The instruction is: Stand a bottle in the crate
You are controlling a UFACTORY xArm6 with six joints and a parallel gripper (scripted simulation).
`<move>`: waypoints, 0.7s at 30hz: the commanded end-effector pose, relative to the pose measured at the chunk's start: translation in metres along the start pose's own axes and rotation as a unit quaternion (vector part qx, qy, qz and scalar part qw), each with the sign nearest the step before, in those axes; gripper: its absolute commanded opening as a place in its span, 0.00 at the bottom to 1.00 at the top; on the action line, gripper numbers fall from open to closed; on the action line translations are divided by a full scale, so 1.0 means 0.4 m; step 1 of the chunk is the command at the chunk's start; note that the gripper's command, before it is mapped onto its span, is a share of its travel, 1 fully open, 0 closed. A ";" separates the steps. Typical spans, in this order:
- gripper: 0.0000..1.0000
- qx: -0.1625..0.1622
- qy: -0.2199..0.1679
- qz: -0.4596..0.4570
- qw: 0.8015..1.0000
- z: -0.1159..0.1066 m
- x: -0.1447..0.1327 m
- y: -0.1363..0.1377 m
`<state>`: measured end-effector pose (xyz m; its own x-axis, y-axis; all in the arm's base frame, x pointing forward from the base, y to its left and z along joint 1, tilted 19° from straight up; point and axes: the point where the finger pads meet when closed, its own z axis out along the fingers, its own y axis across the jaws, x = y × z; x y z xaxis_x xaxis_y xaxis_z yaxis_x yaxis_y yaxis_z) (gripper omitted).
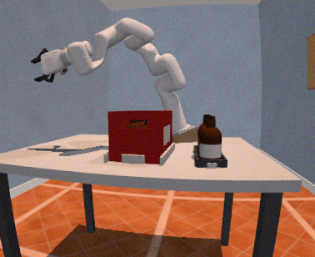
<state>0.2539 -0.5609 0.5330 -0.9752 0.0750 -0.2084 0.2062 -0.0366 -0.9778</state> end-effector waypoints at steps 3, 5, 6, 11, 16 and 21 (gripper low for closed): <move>1.00 0.002 0.000 0.002 1.000 -0.001 0.000 -0.006; 1.00 0.002 0.000 0.002 1.000 -0.001 0.000 -0.006; 1.00 0.002 0.000 0.002 1.000 -0.001 0.000 -0.006; 1.00 0.002 0.000 0.002 1.000 -0.001 0.000 -0.006; 1.00 0.002 0.000 0.002 1.000 -0.001 0.000 -0.006; 1.00 -0.003 0.003 0.005 1.000 -0.011 0.000 0.000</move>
<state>0.2539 -0.5606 0.5328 -0.9750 0.0757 -0.2091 0.2069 -0.0358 -0.9777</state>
